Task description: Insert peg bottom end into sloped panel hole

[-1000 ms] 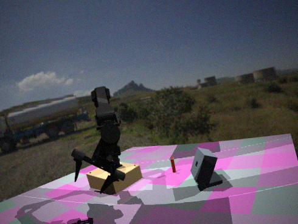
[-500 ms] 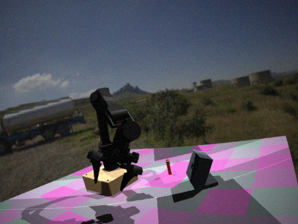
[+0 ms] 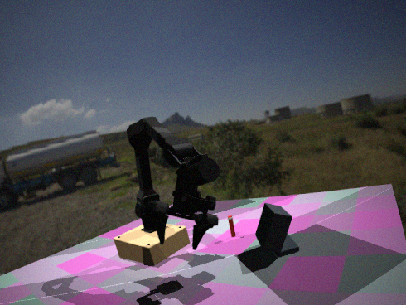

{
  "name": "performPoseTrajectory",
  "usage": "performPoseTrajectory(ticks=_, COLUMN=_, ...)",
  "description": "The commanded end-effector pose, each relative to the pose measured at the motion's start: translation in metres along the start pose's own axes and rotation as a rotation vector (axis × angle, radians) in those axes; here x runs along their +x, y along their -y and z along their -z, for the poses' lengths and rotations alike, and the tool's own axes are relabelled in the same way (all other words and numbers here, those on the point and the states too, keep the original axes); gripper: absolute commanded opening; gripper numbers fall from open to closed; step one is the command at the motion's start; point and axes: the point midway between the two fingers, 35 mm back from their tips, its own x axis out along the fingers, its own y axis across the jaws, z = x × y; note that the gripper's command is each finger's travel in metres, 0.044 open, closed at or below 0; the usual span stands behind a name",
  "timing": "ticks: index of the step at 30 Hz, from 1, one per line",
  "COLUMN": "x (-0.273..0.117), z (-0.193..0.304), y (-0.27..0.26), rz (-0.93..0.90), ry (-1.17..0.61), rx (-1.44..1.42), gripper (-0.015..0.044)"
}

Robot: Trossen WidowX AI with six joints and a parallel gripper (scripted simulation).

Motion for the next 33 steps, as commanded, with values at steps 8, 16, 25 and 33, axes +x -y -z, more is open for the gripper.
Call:
performPoseTrajectory(ticks=8, x=-0.022, z=0.004, y=-0.049, rz=-0.104, ry=0.025, rx=-0.047, gripper=0.0440)
performPoseTrajectory(ticks=16, x=-0.041, z=0.011, y=-0.085, rz=-0.183, ry=0.034, rx=-0.089, gripper=0.0440)
performPoseTrajectory(ticks=25, x=-0.062, z=0.024, y=-0.123, rz=-0.267, ry=0.033, rx=-0.139, gripper=0.0440)
performPoseTrajectory(ticks=33, x=-0.082, z=0.041, y=-0.154, rz=-0.338, ry=0.024, rx=-0.185, gripper=0.0440)
